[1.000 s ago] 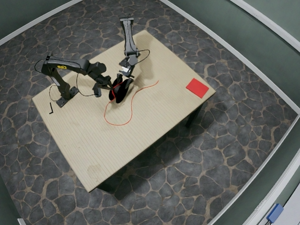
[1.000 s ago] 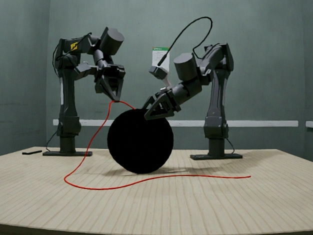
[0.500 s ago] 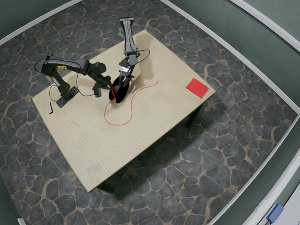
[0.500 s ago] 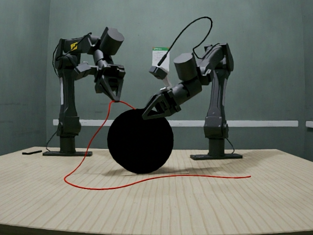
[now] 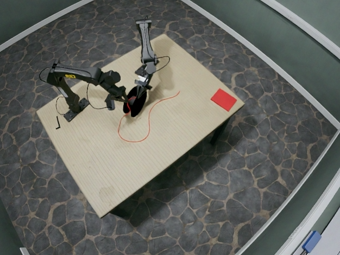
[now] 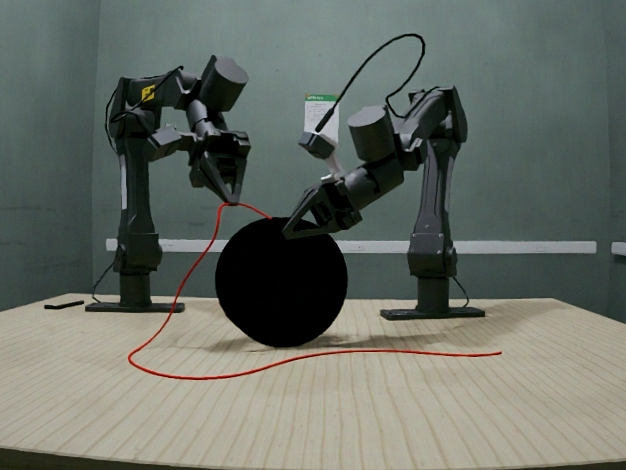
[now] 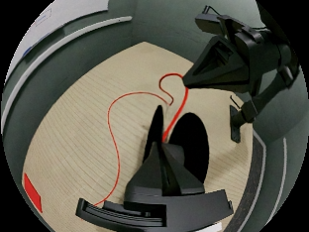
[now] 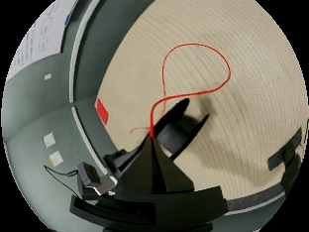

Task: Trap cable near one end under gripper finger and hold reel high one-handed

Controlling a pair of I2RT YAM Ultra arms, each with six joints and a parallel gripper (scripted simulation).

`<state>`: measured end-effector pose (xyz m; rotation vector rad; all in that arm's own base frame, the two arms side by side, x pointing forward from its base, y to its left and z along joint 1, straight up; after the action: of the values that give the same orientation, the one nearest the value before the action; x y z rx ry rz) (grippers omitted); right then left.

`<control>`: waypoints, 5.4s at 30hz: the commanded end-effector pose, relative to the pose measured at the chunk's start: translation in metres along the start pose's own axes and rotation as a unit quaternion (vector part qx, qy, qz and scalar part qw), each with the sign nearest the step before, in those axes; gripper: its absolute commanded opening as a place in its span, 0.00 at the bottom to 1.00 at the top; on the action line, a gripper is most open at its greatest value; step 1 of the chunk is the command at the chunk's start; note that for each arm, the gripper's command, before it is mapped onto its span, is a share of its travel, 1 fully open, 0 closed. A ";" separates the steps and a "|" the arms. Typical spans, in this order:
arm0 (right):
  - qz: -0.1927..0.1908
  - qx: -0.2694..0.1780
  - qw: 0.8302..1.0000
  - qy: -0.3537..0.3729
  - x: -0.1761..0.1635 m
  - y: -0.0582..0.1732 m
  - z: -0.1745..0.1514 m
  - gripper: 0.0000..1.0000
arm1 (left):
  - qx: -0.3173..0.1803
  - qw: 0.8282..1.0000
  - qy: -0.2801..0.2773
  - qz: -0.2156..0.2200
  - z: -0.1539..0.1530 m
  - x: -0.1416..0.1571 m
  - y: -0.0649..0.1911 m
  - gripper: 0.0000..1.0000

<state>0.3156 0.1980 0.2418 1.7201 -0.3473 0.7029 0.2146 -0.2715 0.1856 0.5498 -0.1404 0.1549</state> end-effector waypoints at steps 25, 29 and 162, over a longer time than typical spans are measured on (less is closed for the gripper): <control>0.005 -0.003 1.000 0.000 -0.003 0.004 0.001 0.26 | -0.013 1.000 -0.006 0.007 0.011 0.004 0.009 0.00; 0.010 -0.002 1.000 -0.001 0.001 0.008 0.000 0.30 | -0.013 1.000 -0.006 0.007 0.011 0.004 0.009 0.00; 0.239 -0.247 0.832 0.436 0.091 0.127 0.154 0.30 | -0.019 1.000 -0.010 0.011 0.099 0.026 0.057 0.00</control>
<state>0.3572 0.0373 0.3576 0.8490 -0.2588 1.4617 0.2139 -0.2704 0.2814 0.5625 -0.1298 0.1534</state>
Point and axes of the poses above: on each arm, the point where the finger pads meet when closed, its own y axis back along the fingers, its own x axis across the jaws, z = x × y, the point moved 4 cm from there along y, back along the fingers, and after that the axes turned 12 degrees about -y, right-handed, at the moved point
